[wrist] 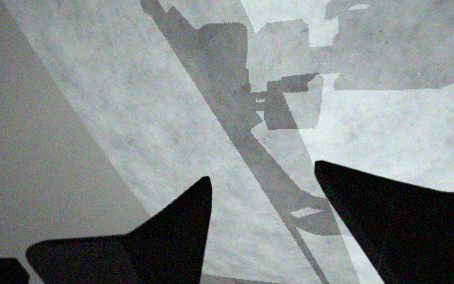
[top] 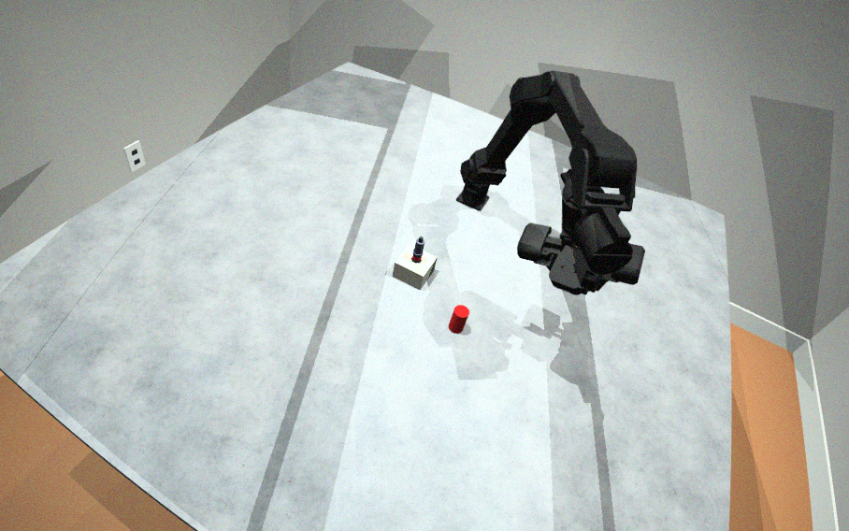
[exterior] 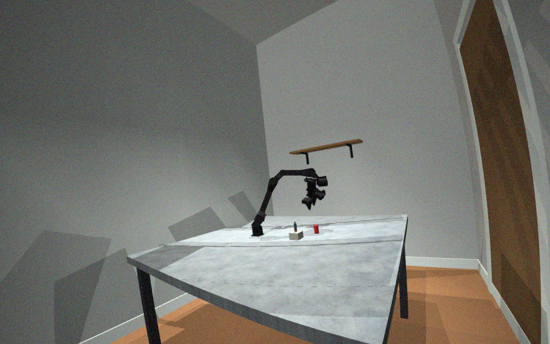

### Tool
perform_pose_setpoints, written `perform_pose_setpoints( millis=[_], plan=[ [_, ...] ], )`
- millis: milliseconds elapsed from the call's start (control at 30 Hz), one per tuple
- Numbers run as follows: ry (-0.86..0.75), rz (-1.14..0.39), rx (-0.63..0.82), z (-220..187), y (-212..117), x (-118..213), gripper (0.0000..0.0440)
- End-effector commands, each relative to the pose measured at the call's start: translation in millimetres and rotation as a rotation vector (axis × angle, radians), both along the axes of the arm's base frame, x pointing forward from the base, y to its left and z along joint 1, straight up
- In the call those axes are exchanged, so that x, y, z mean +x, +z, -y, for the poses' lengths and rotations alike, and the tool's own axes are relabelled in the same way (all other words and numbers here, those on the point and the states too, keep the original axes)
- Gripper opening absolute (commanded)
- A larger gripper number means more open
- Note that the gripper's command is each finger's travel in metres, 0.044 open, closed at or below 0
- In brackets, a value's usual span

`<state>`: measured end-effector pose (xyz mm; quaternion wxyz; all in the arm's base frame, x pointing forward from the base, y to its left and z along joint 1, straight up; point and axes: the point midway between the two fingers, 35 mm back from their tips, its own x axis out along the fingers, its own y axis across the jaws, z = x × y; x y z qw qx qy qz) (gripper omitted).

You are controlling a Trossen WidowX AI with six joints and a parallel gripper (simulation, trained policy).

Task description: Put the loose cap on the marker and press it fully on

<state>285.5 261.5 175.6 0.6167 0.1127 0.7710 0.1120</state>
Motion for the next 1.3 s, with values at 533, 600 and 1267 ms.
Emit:
perform_pose_setpoints(
  millis=[533, 600, 1267],
  plan=[
    [-0.043, 0.081, -0.093, 68.9, -13.6, 56.3, 0.0319],
    [-0.045, 0.088, -0.103, 75.6, -15.2, 60.8, 0.0319],
    [-0.036, 0.139, -0.209, 129.5, -42.2, 97.2, 0.0308]
  ],
)
